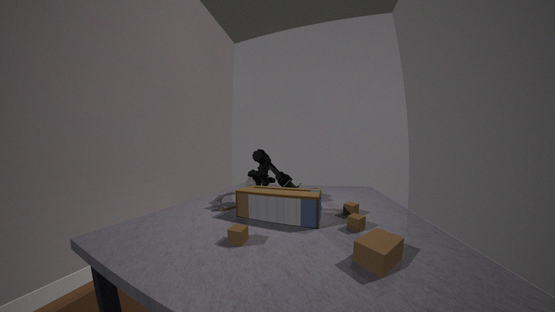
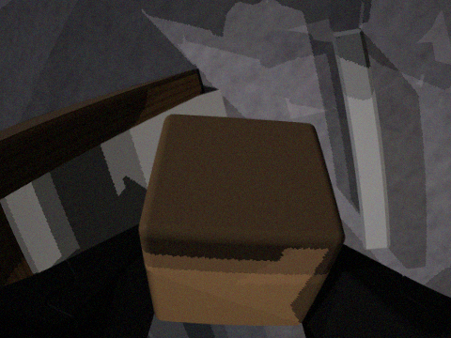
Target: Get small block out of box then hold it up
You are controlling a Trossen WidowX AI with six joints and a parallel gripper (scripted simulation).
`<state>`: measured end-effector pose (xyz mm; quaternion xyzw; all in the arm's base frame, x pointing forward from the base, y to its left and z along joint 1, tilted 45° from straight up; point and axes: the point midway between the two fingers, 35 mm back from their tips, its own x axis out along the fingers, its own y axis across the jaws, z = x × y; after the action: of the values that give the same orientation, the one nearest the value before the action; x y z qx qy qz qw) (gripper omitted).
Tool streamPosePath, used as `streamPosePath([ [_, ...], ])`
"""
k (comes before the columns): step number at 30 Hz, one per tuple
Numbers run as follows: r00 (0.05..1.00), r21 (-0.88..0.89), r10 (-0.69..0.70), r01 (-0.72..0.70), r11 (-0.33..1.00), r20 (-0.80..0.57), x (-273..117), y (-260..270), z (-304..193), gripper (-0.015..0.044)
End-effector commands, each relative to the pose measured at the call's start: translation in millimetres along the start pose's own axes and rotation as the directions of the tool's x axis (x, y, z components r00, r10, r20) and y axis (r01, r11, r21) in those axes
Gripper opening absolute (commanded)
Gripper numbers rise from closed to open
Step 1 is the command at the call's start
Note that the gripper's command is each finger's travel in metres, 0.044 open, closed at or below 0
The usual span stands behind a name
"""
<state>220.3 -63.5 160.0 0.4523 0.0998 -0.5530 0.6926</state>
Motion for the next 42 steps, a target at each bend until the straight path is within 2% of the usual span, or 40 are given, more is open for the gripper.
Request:
streamPosePath([
  [1,1.000,-0.156,-0.001,0.002,0.988,0.008,-2,1,-1,0.0000],
  [11,1.000,-0.546,-0.005,0.016,0.838,0.020,-8,2,-5,0.0000],
  [23,0.999,-0.883,-0.006,0.036,0.467,0.037,-16,3,-9,0.0000],
  [33,0.999,-0.997,-0.002,0.053,0.064,0.053,-22,4,-12,0.0000],
  [42,0.998,-0.948,0.005,0.065,-0.312,0.067,-28,5,-15,0.0000],
])
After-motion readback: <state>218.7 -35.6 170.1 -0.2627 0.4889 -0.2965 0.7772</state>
